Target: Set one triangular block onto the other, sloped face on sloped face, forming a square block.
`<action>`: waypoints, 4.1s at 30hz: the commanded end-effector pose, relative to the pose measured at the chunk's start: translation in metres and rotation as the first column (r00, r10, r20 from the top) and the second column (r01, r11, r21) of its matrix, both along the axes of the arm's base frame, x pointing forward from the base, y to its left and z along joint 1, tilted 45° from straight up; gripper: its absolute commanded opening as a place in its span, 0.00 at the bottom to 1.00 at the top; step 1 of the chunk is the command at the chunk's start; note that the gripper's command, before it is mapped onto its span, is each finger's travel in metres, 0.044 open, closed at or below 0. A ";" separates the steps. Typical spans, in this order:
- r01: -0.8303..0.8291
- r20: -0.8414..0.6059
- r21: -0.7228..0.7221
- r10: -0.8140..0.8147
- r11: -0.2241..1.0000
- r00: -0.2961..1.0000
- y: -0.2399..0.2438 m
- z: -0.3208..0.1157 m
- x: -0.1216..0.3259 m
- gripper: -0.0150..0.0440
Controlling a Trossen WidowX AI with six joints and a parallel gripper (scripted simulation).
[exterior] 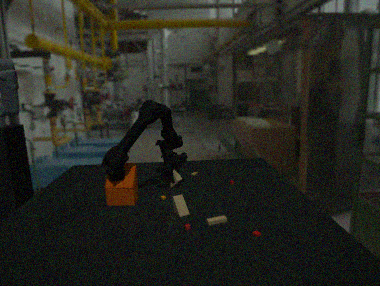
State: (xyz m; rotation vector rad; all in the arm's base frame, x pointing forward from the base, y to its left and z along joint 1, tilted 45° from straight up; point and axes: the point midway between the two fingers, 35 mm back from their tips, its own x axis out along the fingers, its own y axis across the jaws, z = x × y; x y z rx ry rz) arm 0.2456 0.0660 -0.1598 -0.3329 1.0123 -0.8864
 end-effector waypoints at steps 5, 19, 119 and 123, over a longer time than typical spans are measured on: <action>-0.131 0.131 -0.114 0.146 0.985 0.981 0.007 -0.004 -0.014 0.25; -0.297 0.296 -0.329 0.396 0.896 0.869 0.013 -0.016 -0.037 0.25; 0.709 -0.698 0.224 -0.397 0.669 0.595 -0.011 -0.033 -0.037 0.73; 0.709 -0.698 0.224 -0.397 0.669 0.595 -0.011 -0.033 -0.037 0.56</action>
